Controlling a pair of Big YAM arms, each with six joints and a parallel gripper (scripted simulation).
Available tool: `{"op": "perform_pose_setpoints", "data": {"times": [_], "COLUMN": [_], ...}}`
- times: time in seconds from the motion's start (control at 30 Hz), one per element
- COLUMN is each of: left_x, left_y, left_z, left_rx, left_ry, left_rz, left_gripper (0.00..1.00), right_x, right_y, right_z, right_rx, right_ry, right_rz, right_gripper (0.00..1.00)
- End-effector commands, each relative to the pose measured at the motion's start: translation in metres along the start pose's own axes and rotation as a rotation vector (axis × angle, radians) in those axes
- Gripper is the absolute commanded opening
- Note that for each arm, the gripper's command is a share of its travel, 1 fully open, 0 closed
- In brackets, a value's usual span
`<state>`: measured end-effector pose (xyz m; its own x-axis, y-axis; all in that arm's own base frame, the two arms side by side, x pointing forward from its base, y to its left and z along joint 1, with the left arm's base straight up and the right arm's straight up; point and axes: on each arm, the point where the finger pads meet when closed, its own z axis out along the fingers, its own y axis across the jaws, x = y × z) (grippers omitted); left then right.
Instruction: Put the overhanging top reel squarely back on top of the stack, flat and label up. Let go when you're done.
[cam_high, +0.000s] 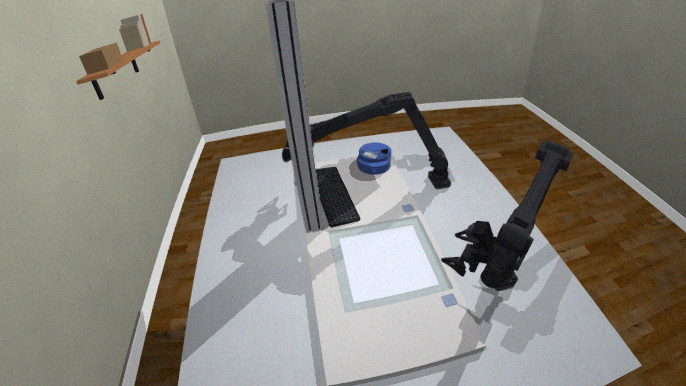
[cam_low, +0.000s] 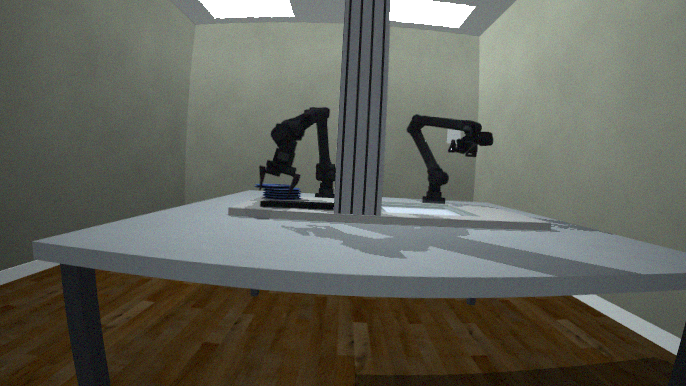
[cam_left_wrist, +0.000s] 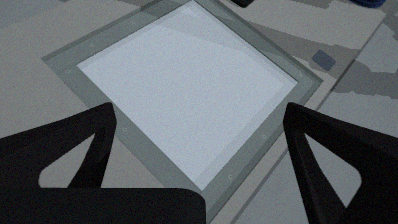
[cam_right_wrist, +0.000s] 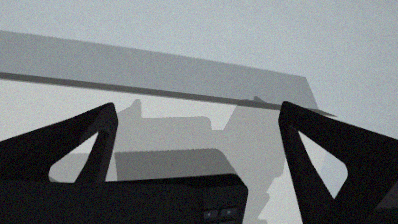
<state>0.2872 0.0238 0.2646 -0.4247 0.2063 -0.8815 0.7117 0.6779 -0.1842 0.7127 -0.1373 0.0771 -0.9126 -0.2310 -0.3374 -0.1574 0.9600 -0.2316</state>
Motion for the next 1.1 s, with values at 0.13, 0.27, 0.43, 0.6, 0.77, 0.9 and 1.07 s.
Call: {"op": "perform_pose_setpoints", "data": {"times": [0.13,0.27,0.43,0.6,0.77,0.9,1.07], "left_x": [-0.004,-0.004,-0.004,-0.010,-0.025,-0.044,-0.074], "left_y": [0.001,0.001,0.001,0.004,0.015,0.025,0.025], "left_z": [-0.002,-0.002,-0.002,-0.002,0.019,0.066,0.139], "left_rx": [-0.006,-0.006,-0.006,-0.005,0.031,0.079,0.116], "left_ry": [-0.003,-0.003,-0.003,-0.003,0.042,0.125,0.203], "left_rz": [0.014,0.014,0.014,0.018,0.012,0.058,0.154], "left_gripper": [1.00,1.00,1.00,1.00,1.00,1.00,1.00], "right_x": [-0.011,-0.011,-0.011,-0.006,0.036,0.106,0.176], "right_y": [-0.006,-0.006,-0.006,-0.010,-0.024,-0.049,-0.070], "right_z": [-0.014,-0.014,-0.014,-0.018,-0.036,-0.064,-0.090], "right_rx": [0.014,0.014,0.014,0.015,-0.014,-0.077,-0.150], "right_ry": [-0.030,-0.030,-0.030,-0.026,0.012,0.067,0.121], "right_rz": [0.005,0.005,0.005,0.017,0.080,0.137,0.199], "right_gripper": [1.00,1.00,1.00,0.89,0.32,0.00,0.00]}}
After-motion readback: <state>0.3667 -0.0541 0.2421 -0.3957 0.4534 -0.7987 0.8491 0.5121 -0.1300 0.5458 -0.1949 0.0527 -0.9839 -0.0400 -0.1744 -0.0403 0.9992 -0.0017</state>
